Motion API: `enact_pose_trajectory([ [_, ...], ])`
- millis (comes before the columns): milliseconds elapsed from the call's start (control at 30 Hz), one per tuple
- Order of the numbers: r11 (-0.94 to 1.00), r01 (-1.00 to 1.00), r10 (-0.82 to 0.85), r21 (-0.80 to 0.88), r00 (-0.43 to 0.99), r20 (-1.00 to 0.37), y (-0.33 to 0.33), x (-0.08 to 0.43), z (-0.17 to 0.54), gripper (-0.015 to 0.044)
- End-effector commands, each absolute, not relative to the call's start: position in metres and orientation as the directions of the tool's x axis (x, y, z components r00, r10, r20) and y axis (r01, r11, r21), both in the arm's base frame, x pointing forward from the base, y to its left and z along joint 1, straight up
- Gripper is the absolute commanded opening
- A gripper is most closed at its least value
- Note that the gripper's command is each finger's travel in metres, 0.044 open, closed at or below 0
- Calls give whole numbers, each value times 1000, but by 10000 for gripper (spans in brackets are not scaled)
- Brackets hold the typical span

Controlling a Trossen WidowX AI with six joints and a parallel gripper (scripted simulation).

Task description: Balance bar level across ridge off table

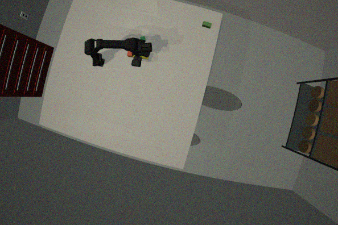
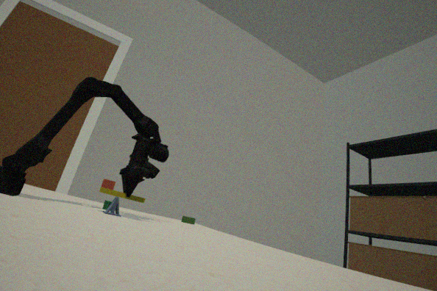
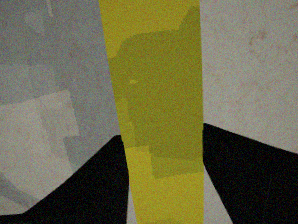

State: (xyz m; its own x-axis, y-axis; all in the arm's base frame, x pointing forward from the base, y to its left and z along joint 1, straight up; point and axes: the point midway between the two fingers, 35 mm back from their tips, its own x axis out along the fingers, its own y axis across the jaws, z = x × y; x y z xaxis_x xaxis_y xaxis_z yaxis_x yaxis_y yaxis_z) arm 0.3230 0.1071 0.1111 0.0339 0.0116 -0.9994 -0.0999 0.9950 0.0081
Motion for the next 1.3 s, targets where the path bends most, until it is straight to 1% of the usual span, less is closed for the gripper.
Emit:
enact_pose_trajectory([
  [0, 995, -100, 12, 8, 34, -999, 107, 323, 111, 0],
  [233, 995, -100, 12, 8, 34, -999, 107, 323, 111, 0],
  [433, 995, -100, 12, 8, 34, -999, 107, 323, 111, 157],
  [467, 995, -100, 12, 8, 34, -999, 107, 323, 111, 167],
  [1267, 995, -100, 12, 8, 34, -999, 107, 323, 111, 170],
])
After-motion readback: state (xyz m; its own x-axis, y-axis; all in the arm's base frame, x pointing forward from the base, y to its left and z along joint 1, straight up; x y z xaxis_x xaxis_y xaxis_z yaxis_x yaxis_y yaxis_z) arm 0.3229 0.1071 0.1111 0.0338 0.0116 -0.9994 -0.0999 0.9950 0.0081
